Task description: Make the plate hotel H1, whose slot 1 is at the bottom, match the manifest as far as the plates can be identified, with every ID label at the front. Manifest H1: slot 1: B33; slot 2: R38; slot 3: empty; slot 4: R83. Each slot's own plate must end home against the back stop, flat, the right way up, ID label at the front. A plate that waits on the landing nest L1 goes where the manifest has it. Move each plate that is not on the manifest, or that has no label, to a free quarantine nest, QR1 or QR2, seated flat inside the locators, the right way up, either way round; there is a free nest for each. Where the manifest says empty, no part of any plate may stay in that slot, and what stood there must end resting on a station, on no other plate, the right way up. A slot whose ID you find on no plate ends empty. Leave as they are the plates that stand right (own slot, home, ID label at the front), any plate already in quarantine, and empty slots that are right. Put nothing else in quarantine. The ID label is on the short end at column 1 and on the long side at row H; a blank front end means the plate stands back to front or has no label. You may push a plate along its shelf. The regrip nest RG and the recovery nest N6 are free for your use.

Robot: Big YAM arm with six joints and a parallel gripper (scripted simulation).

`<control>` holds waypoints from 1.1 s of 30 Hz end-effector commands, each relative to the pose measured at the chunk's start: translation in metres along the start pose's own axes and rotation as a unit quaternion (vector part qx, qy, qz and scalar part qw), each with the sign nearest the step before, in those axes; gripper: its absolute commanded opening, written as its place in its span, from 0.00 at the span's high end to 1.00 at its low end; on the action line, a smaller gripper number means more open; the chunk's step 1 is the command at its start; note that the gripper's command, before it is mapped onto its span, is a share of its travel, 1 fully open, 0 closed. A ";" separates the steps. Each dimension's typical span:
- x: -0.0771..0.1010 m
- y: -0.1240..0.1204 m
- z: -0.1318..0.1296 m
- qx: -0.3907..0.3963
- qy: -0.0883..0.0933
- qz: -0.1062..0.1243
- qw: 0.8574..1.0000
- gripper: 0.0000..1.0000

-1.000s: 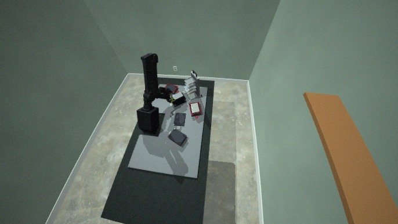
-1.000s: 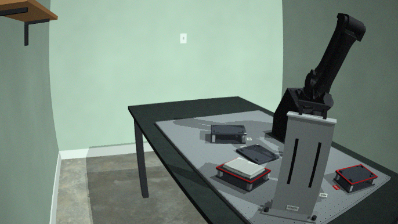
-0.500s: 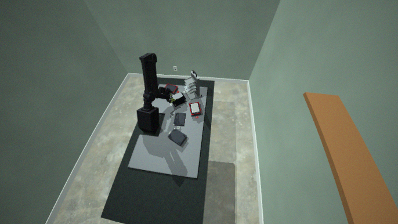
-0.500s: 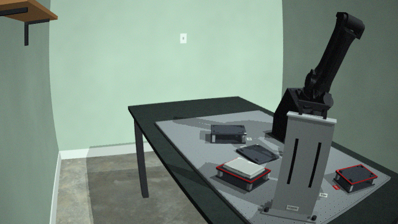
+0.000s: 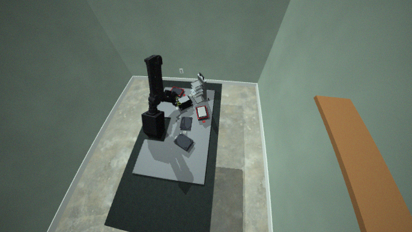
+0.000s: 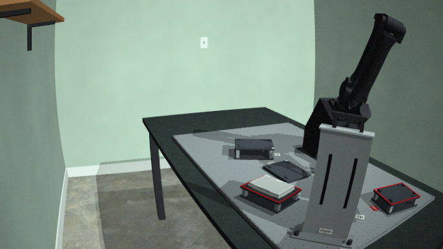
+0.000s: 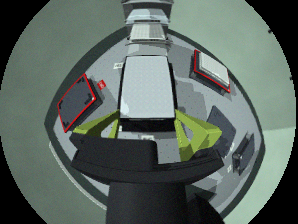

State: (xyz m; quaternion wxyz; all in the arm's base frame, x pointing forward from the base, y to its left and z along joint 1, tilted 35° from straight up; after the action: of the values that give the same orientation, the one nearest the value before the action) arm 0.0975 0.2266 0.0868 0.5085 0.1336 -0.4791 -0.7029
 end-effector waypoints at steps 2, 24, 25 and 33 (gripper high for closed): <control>0.023 0.029 0.002 0.004 -0.002 -0.010 1.000 0.14; 0.042 0.044 0.004 0.004 -0.003 -0.007 1.000 0.14; 0.042 0.048 0.006 0.004 -0.001 -0.011 1.000 0.14; 0.042 0.065 0.015 0.004 0.007 -0.023 1.000 0.14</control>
State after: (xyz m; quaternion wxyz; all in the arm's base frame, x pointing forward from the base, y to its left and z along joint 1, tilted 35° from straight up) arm 0.0995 0.1946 0.1356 0.5088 0.1367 -0.4754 -0.7046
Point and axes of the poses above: the point where the finger pads meet when closed, its own x axis back along the fingers, its own z axis across the jaws, y = z × x, the point moved 9 cm from there along x, back along the fingers, and after that the axes turned 7 degrees about -x, right-handed, at the moved point
